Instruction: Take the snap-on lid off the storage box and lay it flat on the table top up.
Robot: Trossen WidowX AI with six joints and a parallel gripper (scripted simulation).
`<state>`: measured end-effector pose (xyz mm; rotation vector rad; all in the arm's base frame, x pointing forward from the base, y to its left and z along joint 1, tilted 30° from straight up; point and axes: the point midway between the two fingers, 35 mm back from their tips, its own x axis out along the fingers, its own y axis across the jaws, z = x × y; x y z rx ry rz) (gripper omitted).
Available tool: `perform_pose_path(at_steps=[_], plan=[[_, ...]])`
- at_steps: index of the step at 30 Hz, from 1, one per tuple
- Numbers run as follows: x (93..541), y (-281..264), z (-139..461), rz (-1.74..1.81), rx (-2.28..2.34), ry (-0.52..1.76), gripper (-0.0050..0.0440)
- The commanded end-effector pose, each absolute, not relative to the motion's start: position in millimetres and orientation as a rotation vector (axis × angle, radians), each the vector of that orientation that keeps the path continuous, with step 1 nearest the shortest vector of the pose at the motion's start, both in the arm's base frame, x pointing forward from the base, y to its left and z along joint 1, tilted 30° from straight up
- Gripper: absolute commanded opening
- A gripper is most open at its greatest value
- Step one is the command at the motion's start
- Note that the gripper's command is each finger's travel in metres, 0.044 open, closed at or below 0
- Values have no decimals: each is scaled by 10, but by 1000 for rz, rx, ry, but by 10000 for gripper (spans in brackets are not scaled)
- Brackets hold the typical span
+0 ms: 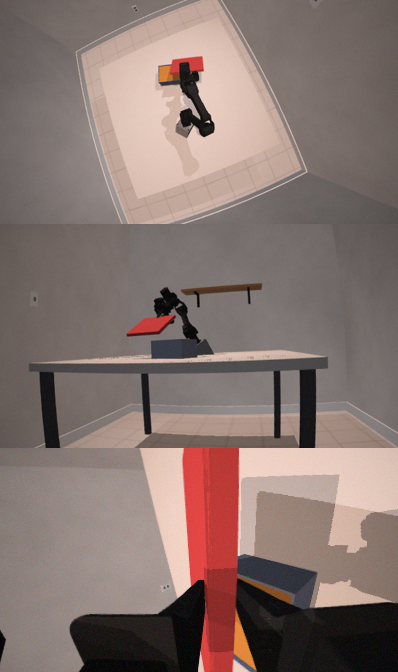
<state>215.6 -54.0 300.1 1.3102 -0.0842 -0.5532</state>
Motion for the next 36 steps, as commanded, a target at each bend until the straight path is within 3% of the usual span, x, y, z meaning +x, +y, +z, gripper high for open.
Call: perform_pose_path(at_steps=[1, 36], plan=[[2103, -613, 3081, -532, 1319, -94, -50], [1800, -1227, 3242, -532, 1318, -93, -50]])
